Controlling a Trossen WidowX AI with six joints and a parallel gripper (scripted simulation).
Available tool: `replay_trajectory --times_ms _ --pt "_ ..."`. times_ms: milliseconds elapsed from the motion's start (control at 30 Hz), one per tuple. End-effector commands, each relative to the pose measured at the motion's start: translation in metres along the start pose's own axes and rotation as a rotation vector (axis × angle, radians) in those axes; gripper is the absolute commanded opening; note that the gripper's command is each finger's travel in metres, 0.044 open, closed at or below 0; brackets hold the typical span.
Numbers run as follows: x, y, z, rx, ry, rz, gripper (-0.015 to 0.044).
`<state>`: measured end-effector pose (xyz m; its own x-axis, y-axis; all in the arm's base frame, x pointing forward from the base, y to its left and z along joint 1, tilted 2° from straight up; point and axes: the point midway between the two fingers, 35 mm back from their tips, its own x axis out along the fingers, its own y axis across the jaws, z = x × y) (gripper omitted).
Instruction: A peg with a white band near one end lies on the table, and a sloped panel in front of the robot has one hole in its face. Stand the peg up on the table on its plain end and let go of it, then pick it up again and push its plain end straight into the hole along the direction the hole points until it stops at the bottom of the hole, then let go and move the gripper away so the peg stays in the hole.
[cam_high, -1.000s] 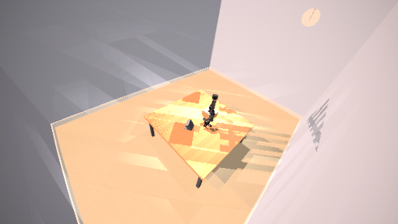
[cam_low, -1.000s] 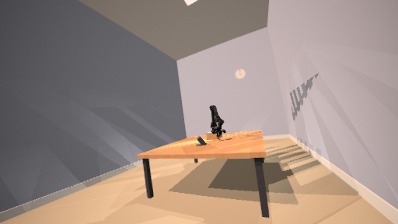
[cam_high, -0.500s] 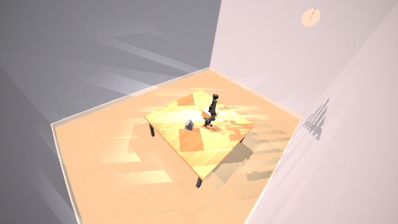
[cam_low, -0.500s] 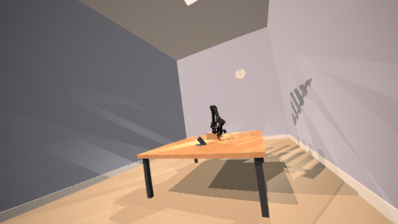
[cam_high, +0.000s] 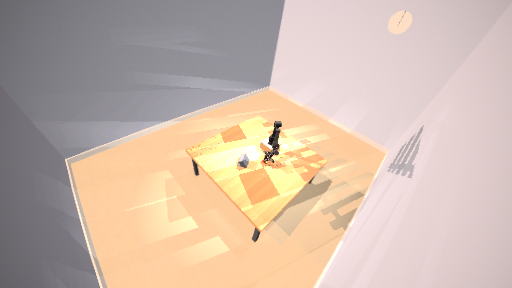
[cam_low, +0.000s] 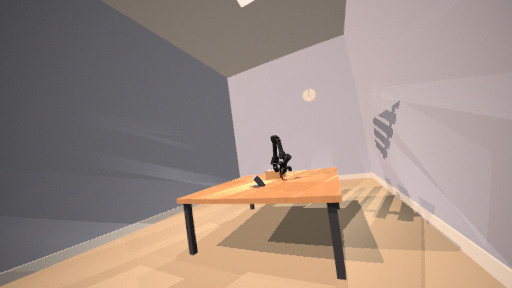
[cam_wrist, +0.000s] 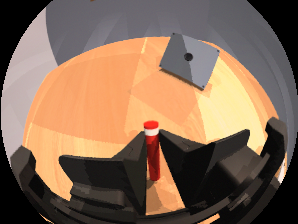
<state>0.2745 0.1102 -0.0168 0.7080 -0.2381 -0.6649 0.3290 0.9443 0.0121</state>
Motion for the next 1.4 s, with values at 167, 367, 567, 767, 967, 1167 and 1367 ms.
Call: replay_trajectory --times_ms 167,367,567,767,967,1167,1367 --pt "-0.005 -0.002 -0.006 -0.001 -0.079 -0.005 0.0051" --pt "-0.009 -0.002 -0.008 -0.001 -0.13 -0.005 0.0051" --pt "-0.012 -0.002 -0.011 -0.001 -0.182 -0.005 0.0051" --pt "-0.015 -0.003 -0.014 -0.002 -0.233 -0.005 0.0051" --pt "-0.018 -0.003 -0.016 -0.002 -0.285 -0.005 0.0051" --pt "-0.021 -0.003 -0.02 -0.002 -0.336 -0.005 0.0051" --pt "-0.024 -0.003 -0.023 -0.003 -0.388 -0.005 0.0051"
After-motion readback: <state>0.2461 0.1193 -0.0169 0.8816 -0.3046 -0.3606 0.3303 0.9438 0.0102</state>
